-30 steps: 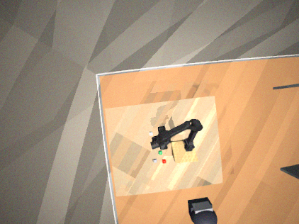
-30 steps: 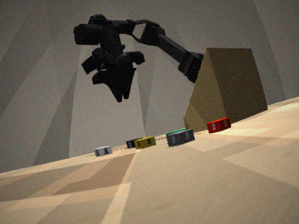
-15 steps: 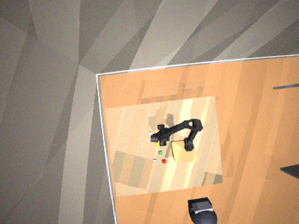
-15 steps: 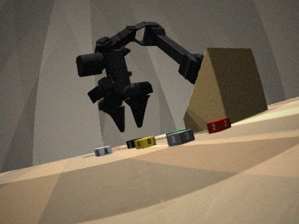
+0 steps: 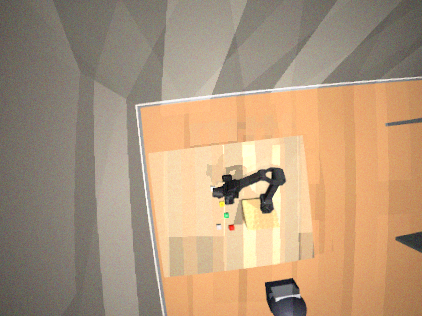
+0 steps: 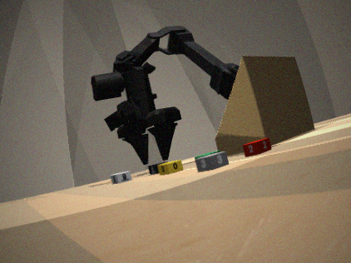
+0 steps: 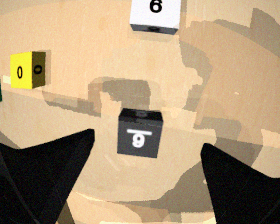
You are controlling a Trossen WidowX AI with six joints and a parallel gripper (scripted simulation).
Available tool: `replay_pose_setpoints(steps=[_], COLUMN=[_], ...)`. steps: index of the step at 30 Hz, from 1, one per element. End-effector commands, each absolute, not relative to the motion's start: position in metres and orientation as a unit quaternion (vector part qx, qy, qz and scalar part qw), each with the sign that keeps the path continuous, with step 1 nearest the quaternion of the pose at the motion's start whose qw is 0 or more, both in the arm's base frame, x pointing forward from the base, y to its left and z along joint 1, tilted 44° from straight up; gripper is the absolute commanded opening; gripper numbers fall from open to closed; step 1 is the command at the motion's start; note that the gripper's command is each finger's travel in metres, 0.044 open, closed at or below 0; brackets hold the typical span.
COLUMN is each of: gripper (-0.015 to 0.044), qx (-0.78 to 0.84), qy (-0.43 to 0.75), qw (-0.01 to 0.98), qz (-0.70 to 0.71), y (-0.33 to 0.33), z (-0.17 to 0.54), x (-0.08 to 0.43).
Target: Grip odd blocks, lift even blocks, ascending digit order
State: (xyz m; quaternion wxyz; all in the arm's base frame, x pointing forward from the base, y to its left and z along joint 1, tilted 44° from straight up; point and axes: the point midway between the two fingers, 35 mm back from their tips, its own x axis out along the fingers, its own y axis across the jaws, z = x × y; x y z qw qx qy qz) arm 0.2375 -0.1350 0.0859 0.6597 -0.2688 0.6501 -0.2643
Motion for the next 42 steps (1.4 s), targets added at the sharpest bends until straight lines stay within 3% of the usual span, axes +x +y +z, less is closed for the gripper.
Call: replay_pose_setpoints(steps=[1, 6, 17, 42], gripper=[0.0400, 0.0400, 0.0120, 0.0120], qx=[-0.271, -0.272, -0.272, -0.272], qy=[0.656, 0.656, 0.656, 0.656], qw=[0.654, 0.654, 0.654, 0.654], qz=[-0.261, -0.261, -0.261, -0.261], y=[-0.1396, -0.1435, -0.1435, -0.1360], z=[0.0772, 0.0736, 0.0736, 0.0811], x=[0.2343, 0.2339, 0.2339, 0.2341])
